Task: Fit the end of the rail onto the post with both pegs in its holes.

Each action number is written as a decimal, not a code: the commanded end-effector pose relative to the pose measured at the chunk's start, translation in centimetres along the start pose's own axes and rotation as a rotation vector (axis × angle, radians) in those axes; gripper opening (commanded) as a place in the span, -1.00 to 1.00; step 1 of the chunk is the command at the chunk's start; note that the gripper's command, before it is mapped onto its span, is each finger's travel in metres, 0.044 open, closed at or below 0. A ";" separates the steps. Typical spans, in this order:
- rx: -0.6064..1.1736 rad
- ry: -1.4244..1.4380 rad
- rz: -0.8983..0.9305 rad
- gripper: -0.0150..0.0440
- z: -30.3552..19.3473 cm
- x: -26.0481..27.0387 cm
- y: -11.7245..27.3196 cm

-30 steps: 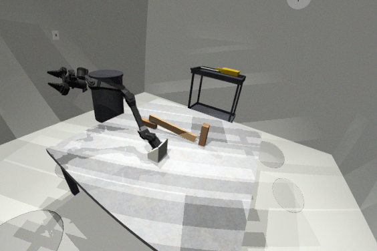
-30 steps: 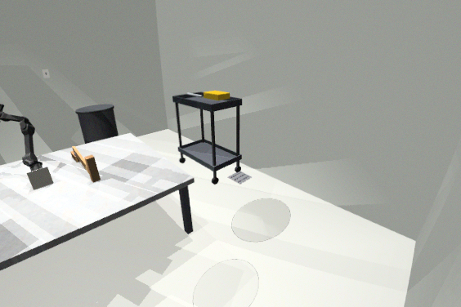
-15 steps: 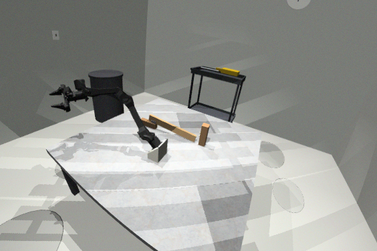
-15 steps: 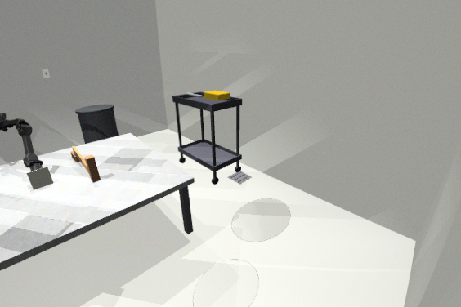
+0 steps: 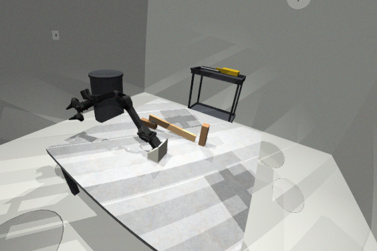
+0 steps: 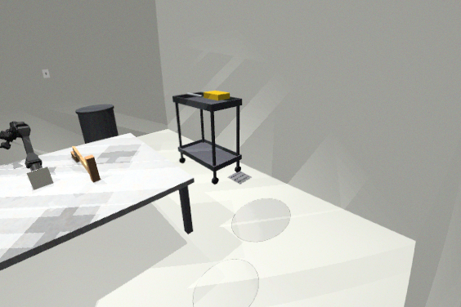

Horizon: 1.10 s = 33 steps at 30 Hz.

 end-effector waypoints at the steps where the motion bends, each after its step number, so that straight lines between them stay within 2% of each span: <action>1: 0.124 0.000 0.006 1.00 -4.7 0.2 0.9; 9: 0.388 -0.016 0.006 1.00 -14.4 0.2 4.9; 17: 0.648 -0.051 -0.004 1.00 -23.1 0.3 11.6; 25: 0.896 -0.103 -0.026 1.00 -29.8 0.7 20.3; 33: 1.162 -0.177 -0.058 1.00 -34.7 1.9 31.6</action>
Point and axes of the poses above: the point midway between the two fingers, 35 mm back from their tips, its own y axis back along the fingers, its own x axis across the jaws, z = x × y, the point moved 2 cm from there along y, back along the fingers, and after that the axes turned 1 degree about y, right-handed, at the moved point
